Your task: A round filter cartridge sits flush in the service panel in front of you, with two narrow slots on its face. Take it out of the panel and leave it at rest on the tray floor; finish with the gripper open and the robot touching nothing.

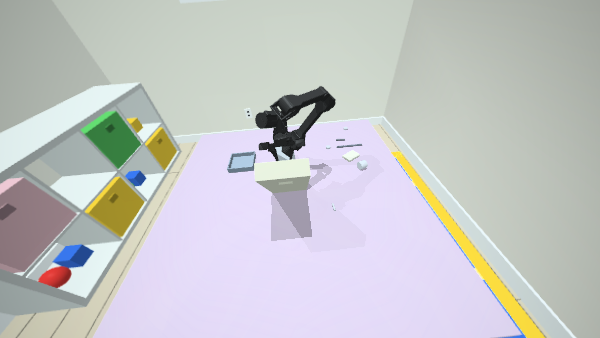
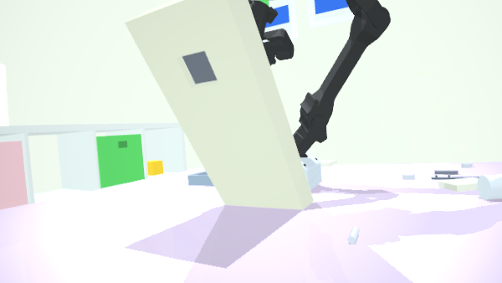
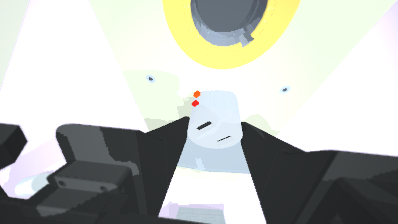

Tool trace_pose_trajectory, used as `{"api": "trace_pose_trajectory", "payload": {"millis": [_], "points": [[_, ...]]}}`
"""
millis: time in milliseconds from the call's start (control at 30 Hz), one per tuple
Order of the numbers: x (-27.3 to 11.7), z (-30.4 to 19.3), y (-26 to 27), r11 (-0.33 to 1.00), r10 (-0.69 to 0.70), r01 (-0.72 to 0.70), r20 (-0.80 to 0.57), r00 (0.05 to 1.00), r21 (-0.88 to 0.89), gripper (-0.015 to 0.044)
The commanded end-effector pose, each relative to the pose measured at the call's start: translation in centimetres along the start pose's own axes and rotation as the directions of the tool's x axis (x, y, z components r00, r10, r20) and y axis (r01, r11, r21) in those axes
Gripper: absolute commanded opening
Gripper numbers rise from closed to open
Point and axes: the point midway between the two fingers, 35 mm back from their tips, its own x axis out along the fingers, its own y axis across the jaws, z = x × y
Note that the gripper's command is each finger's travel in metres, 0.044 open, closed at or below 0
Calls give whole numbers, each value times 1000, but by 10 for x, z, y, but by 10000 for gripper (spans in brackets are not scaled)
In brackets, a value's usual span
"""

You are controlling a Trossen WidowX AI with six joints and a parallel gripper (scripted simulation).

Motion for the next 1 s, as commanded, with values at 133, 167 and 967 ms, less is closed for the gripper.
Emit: {"api": "trace_pose_trajectory", "payload": {"millis": [133,167,967], "points": [[-34,7,-4,1000,-12,12,9,1000,11,0],[-39,8,-4,1000,-14,14,10,1000,12,0],[-81,11,-63,1000,-11,11,5,1000,9,0]]}}
